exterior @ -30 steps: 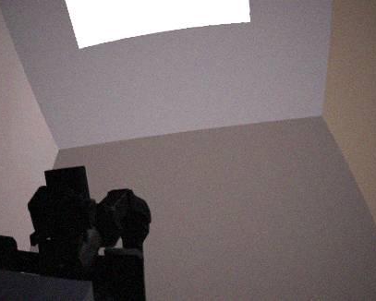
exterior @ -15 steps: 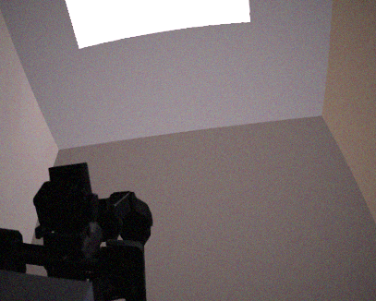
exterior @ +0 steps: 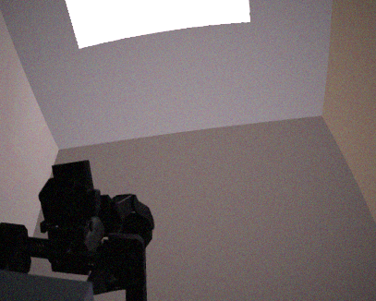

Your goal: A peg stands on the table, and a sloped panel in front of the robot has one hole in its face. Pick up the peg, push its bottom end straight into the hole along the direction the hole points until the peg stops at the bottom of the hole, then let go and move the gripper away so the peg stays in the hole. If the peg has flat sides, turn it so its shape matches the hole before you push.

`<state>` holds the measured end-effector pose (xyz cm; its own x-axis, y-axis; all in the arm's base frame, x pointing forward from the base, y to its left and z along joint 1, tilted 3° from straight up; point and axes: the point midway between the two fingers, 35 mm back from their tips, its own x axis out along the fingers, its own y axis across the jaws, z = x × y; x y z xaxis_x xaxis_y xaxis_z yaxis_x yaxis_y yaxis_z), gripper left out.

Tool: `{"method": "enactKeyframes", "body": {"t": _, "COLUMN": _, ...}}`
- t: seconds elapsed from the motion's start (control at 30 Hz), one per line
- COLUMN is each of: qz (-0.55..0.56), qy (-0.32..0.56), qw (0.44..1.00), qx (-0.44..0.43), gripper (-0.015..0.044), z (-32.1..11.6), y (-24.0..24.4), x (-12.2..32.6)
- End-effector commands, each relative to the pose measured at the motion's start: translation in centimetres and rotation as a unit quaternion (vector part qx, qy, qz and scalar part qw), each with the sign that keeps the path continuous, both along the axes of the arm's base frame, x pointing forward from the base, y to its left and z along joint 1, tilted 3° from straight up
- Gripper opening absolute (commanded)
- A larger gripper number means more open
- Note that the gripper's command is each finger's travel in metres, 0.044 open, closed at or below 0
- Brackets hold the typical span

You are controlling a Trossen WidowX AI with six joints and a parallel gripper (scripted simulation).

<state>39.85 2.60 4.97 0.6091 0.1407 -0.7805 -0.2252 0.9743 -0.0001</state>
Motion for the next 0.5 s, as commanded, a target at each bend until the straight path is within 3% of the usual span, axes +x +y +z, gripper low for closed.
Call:
{"method": "enactKeyframes", "body": {"t": 0.0, "qz": 0.004, "qy": 0.002, "qw": 1.000, "qx": -0.001, "gripper": 0.0440, "z": 0.3, "y": 0.0, "x": -0.3}}
{"method": "enactKeyframes", "body": {"t": 0.47, "qz": 0.003, "qy": 0.003, "qw": 1.000, "qx": -0.001, "gripper": 0.0440, "z": 1.7, "y": -0.3, "x": -1.3}}
